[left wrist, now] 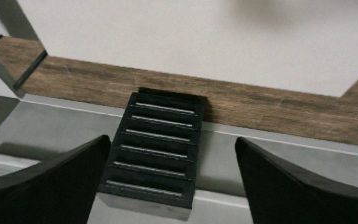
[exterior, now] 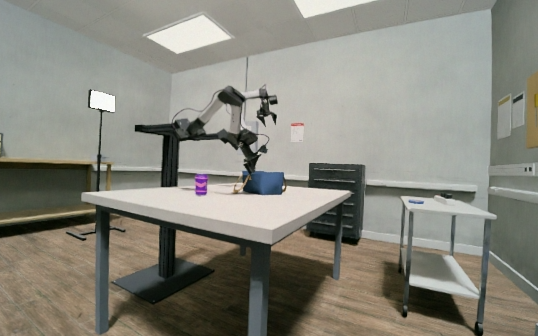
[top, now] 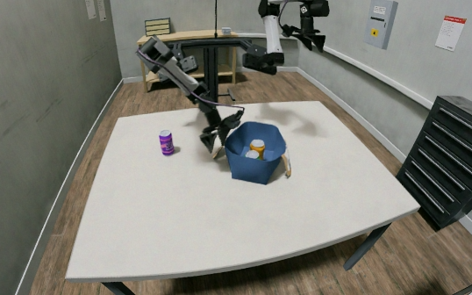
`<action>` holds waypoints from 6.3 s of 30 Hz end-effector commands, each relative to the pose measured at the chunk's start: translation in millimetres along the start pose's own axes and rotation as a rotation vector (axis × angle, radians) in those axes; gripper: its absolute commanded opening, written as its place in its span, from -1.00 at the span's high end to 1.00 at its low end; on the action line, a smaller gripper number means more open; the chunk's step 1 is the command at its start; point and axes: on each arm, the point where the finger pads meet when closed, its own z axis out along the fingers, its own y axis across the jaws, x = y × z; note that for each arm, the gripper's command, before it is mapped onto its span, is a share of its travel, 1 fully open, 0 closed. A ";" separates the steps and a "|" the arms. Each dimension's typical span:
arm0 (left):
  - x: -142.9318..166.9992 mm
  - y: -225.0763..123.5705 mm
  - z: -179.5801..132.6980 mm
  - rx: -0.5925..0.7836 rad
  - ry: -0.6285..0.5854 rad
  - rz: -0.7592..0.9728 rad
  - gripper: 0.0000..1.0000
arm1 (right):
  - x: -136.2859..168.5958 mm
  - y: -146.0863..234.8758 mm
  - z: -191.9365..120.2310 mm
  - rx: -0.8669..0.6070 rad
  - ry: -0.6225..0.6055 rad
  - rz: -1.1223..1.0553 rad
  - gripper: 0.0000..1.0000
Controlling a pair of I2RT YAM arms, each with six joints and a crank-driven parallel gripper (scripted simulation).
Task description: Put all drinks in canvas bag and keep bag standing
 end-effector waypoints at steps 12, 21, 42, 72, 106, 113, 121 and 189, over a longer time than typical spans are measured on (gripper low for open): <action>0.2 2.0 -16.2 -0.046 0.008 -0.022 -1.00 | 75.2 -22.0 -41.9 -0.292 -0.120 -0.285 -0.78; 0.2 2.0 -16.2 -0.046 0.008 -0.022 -1.00 | 117.1 -16.4 -85.1 -0.365 -0.177 -0.341 -0.78; 0.2 2.0 -16.2 -0.046 0.008 -0.022 -1.00 | 202.4 -30.7 -150.4 -0.291 -0.020 -0.263 -0.78; 0.2 2.0 -16.2 -0.046 0.008 -0.022 -1.00 | 250.0 -27.7 -143.8 -0.254 0.106 -0.220 -0.78; 0.2 2.0 -16.2 -0.046 0.008 -0.022 -1.00 | 272.4 -23.3 -108.6 -0.245 0.099 -0.215 -0.78; 0.2 2.0 -16.2 -0.046 0.008 -0.022 -1.00 | 270.9 -28.3 -109.2 -0.231 0.096 -0.223 -0.56; 0.2 2.0 -16.2 -0.046 0.008 -0.022 -1.00 | 271.0 -27.9 -109.3 -0.233 0.096 -0.222 -0.53; 0.2 2.0 -16.2 -0.046 0.008 -0.022 -1.00 | 238.8 -18.3 -160.4 -0.294 0.075 -0.194 -0.48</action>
